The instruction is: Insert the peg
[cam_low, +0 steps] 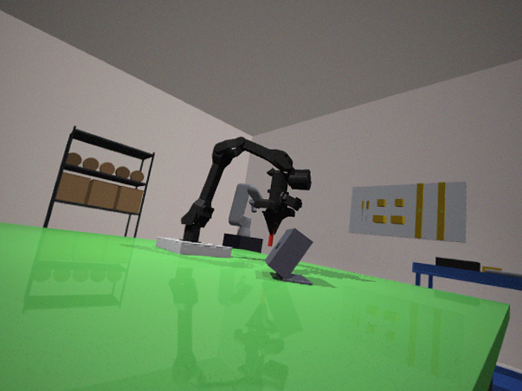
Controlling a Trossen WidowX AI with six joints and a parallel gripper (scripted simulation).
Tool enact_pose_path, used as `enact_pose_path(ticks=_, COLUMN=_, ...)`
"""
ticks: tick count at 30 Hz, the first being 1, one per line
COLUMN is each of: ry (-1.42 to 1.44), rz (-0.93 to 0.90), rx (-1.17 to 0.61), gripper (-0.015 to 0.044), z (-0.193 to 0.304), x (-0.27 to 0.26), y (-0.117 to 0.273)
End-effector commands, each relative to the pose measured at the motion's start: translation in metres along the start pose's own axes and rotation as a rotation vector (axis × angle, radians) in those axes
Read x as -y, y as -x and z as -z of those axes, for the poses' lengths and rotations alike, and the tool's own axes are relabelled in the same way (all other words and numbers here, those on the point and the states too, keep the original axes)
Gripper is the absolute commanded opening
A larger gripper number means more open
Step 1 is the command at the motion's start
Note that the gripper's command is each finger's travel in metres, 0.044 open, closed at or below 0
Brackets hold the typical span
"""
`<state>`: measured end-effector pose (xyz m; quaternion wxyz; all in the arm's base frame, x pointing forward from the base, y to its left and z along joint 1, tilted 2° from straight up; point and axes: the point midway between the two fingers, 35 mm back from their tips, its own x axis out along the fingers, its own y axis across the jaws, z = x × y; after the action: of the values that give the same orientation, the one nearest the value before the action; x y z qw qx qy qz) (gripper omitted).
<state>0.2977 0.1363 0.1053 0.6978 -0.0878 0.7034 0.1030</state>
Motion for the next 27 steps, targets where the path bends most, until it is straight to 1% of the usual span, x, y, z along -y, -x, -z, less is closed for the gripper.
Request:
enact_pose_path(ticks=1, ry=-0.005, rz=0.003, rx=0.005, gripper=0.0, z=0.0, x=0.0, y=0.01)
enact_pose_path(ticks=27, ry=-0.211, rz=-0.115, rx=0.008, gripper=0.0, z=-0.005, x=0.021, y=0.003)
